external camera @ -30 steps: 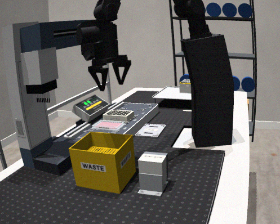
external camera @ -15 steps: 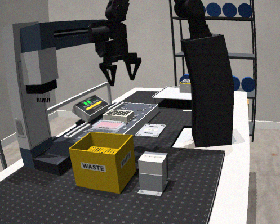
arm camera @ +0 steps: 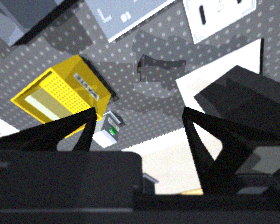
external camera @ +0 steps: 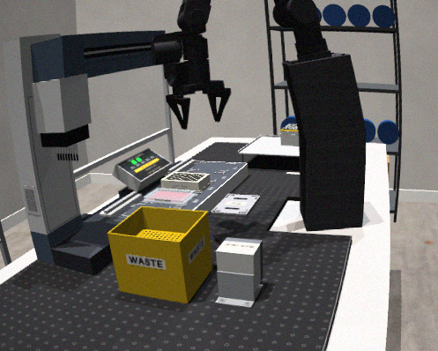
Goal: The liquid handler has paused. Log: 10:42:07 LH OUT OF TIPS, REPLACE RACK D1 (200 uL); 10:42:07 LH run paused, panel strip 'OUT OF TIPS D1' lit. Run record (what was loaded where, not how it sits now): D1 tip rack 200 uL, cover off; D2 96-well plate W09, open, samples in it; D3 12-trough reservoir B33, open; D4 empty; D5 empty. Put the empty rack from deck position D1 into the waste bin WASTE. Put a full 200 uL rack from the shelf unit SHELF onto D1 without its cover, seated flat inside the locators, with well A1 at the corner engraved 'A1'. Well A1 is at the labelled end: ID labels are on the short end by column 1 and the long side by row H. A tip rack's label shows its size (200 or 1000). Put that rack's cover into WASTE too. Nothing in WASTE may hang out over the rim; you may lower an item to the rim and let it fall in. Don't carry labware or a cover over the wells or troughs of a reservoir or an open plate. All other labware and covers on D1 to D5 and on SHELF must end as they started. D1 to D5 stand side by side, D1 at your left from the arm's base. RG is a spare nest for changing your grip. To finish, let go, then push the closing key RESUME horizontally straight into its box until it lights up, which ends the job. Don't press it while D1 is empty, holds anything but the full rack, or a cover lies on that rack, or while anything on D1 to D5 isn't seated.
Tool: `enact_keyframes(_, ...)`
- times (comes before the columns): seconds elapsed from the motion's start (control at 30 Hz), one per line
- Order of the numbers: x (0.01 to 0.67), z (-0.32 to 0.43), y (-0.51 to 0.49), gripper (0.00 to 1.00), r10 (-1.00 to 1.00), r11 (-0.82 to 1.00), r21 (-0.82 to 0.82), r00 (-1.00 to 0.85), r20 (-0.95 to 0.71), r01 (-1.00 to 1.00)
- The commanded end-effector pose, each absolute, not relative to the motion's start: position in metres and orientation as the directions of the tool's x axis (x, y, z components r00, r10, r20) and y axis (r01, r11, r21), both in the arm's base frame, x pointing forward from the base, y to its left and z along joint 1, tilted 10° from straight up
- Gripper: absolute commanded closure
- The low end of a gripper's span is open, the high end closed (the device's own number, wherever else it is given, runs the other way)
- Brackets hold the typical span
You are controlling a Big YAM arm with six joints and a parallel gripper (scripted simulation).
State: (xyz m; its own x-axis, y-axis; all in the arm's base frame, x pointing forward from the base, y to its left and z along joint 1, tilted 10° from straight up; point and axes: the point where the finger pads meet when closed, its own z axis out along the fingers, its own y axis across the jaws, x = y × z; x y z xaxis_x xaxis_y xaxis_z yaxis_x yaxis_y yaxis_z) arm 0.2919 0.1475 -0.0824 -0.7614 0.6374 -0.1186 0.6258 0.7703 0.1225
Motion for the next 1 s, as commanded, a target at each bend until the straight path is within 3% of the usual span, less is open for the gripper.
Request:
enact_keyframes(0.0, 0.300, -0.077, 0.143, 0.00, 0.684, 0.728, 0.161, -0.719, -0.123, 0.666)
enact_keyframes(0.57, 0.287, -0.081, 0.078, 0.00, 0.759, 0.650, 0.171, -0.642, -0.109, 0.740)
enact_keyframes(0.97, 0.275, -0.085, 0.018, 0.00, 0.898, 0.439, 0.190, -0.435, -0.067, 0.878)
